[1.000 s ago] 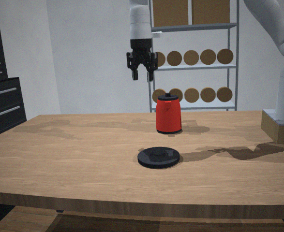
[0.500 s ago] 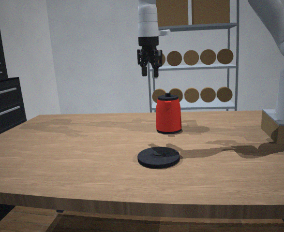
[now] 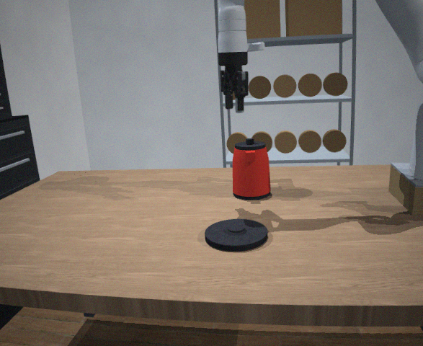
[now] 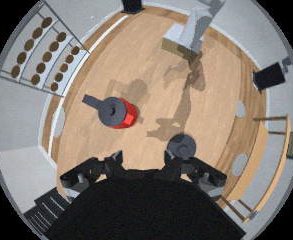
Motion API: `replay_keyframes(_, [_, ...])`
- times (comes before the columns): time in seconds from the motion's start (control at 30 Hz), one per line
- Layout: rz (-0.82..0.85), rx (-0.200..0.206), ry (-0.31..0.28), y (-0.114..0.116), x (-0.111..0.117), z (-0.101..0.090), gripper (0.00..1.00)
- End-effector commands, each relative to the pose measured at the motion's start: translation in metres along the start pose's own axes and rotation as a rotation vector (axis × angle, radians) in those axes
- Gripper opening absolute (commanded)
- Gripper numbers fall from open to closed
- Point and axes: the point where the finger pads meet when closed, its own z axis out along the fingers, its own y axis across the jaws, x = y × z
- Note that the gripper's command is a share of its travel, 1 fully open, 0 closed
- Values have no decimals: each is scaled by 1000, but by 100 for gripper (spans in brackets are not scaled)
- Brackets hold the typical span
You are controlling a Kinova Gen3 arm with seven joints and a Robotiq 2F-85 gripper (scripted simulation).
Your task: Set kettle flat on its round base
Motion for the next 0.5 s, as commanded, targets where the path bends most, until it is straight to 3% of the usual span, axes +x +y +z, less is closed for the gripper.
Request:
replay_keyframes(0.0, [39,4,-5,-6,9,-5,80])
replay_keyframes(0.47, [223,3,-5,-21,44,-7,80])
